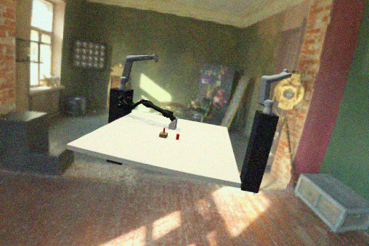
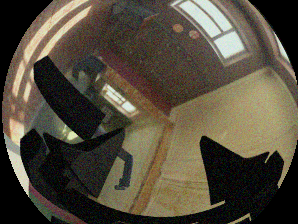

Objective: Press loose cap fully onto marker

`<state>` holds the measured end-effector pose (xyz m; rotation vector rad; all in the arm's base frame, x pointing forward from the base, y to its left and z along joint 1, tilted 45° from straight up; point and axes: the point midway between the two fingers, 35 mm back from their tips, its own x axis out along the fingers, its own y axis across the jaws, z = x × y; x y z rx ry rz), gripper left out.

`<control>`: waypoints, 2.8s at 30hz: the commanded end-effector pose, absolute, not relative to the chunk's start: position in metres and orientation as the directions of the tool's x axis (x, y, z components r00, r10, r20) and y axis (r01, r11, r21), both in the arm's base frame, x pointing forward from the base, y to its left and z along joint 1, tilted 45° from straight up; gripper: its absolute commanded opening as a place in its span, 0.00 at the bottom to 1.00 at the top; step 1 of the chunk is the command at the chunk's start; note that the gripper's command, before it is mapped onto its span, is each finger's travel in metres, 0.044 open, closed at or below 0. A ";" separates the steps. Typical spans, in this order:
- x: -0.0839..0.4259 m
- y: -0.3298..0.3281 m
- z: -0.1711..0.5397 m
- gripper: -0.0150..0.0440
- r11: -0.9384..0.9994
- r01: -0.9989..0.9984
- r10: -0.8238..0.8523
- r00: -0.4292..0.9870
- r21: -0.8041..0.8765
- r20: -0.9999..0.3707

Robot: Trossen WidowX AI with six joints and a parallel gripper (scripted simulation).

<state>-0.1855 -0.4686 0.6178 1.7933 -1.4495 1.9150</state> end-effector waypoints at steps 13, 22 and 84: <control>-0.062 -0.517 0.597 0.67 -0.685 -0.320 -0.633 -0.185 -0.655 0.752; 0.048 -0.529 0.578 0.67 -0.676 0.015 -0.736 -0.072 -0.737 0.674; 0.497 -0.057 0.055 0.67 0.554 0.828 -0.449 0.385 0.087 -0.806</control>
